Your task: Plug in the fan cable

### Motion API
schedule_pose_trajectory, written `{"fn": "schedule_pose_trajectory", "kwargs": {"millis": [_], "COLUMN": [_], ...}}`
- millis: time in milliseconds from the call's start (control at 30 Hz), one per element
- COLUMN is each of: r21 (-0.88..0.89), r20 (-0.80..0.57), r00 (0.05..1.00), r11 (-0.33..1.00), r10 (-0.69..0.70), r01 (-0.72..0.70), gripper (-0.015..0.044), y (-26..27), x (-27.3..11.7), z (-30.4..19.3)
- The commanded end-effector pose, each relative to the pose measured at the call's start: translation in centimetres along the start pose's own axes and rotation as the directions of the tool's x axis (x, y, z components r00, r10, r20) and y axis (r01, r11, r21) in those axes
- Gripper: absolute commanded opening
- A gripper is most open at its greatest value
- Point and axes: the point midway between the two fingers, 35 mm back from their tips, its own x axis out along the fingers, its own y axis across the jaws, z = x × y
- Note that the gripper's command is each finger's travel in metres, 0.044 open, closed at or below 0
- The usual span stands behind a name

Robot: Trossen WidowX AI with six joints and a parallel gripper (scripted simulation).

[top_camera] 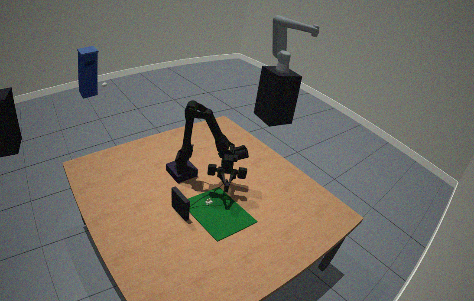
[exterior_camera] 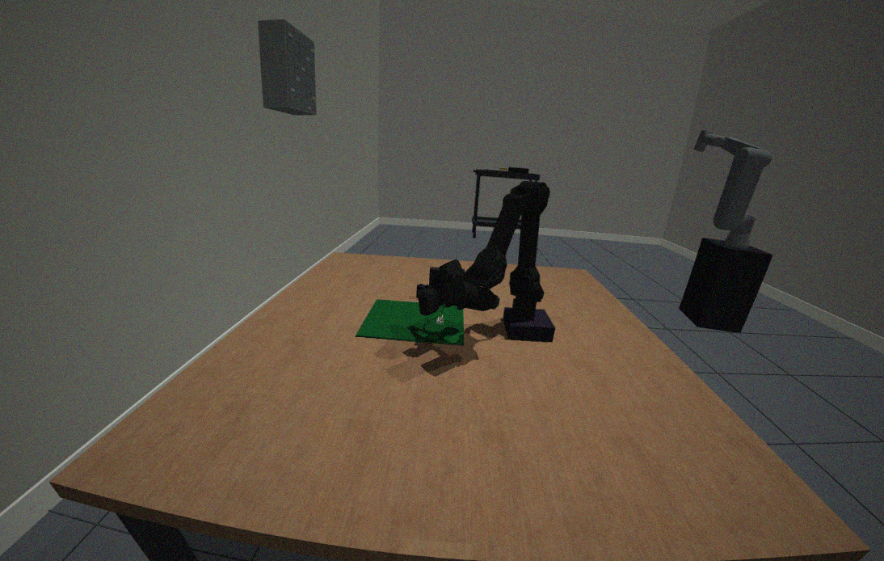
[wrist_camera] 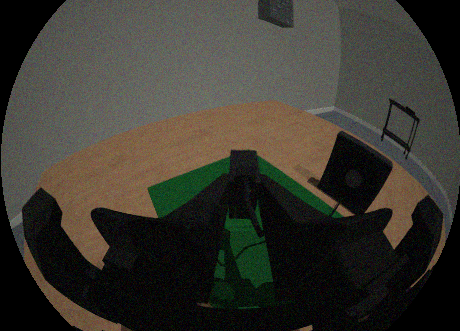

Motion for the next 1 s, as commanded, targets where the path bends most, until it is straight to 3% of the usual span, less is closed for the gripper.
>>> {"fn": "schedule_pose_trajectory", "kwargs": {"millis": [0, 967], "r21": [0.002, 0.0], "r20": [0.0, -0.001], "r00": [1.0, 1.0], "r11": [1.0, 1.0], "r10": [0.0, 0.0], "r01": [0.0, 0.0], "gripper": [0.0, 0.0], "y": [0.0, 0.0], "x": [0.0, -0.3], "z": [0.1, -2.2]}}
